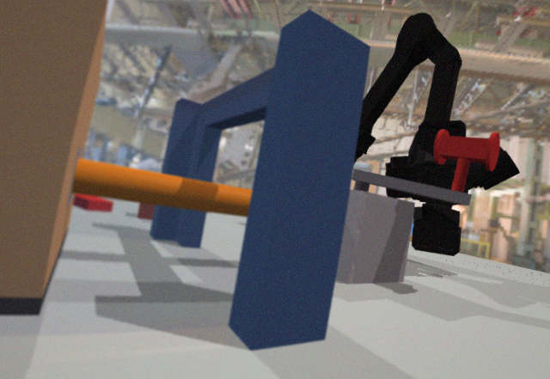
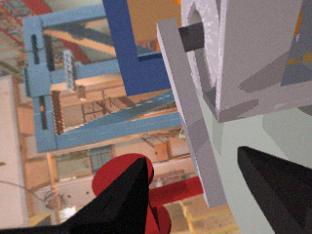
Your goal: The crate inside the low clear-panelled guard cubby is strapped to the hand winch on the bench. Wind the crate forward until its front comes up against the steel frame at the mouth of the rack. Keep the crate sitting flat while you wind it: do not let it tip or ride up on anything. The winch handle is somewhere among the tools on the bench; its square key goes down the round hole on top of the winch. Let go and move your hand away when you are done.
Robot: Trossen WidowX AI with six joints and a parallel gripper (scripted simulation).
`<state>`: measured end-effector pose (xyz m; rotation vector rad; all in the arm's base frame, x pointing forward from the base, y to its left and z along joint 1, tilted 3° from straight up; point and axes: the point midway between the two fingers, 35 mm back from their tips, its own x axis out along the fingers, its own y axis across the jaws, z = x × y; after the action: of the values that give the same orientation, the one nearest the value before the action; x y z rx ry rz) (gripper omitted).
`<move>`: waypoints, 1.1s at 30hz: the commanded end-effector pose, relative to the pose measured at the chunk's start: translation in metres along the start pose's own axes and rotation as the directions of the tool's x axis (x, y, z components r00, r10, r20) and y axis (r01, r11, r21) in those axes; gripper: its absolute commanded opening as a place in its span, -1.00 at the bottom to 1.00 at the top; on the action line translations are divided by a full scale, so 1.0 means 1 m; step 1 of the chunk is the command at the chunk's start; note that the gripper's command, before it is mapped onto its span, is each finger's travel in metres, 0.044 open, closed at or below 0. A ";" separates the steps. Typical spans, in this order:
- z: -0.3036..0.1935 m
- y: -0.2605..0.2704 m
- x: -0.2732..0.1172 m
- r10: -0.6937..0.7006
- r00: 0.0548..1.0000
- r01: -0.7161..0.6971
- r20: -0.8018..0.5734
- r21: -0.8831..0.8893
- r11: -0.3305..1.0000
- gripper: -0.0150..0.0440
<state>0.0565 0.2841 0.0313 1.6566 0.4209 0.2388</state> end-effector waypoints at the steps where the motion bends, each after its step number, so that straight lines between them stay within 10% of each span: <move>1: 0.006 0.014 -0.046 0.040 0.990 -0.039 -0.136 0.012 0.999 0.32; 33: -0.003 0.062 -0.050 0.038 0.990 -0.038 -0.137 0.002 0.999 0.32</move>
<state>0.0190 0.2584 0.0713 1.6412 0.4901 0.3838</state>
